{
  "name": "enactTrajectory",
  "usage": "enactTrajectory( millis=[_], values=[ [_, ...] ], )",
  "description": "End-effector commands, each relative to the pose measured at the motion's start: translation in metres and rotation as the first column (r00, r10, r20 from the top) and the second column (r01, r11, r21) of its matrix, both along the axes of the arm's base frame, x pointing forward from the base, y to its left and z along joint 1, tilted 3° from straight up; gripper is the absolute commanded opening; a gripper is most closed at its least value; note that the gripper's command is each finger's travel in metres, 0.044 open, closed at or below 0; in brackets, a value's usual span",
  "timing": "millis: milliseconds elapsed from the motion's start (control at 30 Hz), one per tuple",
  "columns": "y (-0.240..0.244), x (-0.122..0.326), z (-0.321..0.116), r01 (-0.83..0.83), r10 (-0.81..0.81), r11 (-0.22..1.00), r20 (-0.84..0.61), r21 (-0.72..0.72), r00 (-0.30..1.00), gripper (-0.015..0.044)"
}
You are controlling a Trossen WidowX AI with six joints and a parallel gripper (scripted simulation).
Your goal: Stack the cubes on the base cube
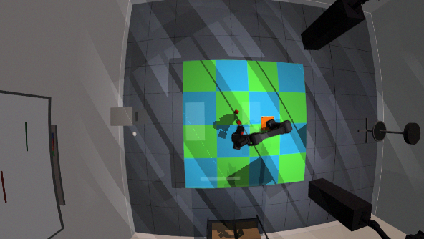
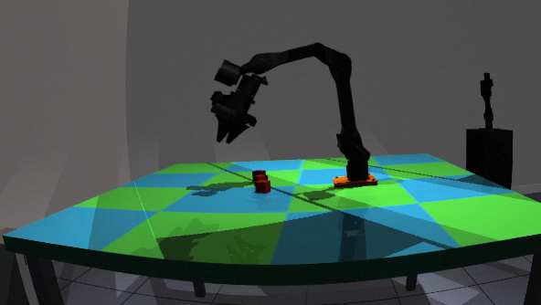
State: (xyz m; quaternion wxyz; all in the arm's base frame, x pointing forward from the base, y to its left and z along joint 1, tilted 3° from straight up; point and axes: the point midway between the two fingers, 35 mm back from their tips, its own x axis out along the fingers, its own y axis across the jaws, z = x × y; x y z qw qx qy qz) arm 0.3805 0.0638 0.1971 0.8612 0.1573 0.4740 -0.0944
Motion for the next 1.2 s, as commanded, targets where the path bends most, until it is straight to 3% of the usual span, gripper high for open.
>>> enactTrajectory(
  millis=[0,367,667,933,1167],
  values=[
    [-0.036,-0.016,-0.014,0.183,-0.175,0.982,-0.143,0.049,0.974,0.0265],
    [-0.107,-0.078,-0.027,0.64,-0.547,0.767,-0.47,0.05,0.693,0.0265],
    [-0.108,-0.079,-0.028,0.646,-0.552,0.762,-0.475,0.049,0.686,0.0265],
    [-0.109,-0.074,-0.084,0.646,-0.552,0.762,-0.475,0.049,0.686,0.0265],
    [-0.109,-0.074,-0.091,0.646,-0.552,0.762,-0.475,0.049,0.686,0.0265]
  ],
)
